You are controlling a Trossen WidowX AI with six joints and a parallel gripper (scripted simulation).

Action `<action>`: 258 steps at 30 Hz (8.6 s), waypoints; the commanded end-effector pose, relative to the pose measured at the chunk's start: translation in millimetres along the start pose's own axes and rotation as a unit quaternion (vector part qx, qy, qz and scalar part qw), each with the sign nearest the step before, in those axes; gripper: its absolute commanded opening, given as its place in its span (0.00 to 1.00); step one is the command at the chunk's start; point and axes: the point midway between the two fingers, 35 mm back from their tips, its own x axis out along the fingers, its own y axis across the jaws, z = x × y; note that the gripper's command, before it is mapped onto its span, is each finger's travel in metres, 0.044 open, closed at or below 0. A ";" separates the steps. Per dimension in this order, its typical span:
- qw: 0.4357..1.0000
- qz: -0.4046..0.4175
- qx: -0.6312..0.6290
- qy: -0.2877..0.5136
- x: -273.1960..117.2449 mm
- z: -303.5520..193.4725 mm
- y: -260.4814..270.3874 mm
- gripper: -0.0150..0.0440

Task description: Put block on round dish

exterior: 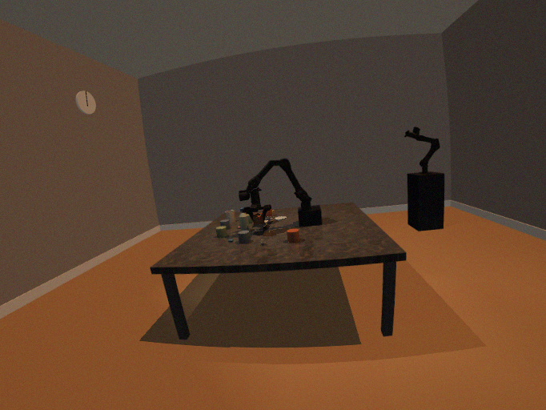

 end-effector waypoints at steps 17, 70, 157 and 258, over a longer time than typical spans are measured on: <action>1.000 -0.008 -0.005 -0.008 -30.3 4.5 -3.7 0.25; 1.000 -0.005 -0.002 -0.005 -84.7 -0.3 3.6 0.25; 1.000 -0.002 -0.004 -0.013 46.6 95.3 116.4 0.25; 0.924 -0.005 0.383 -0.010 -13.5 -12.5 1.0 0.69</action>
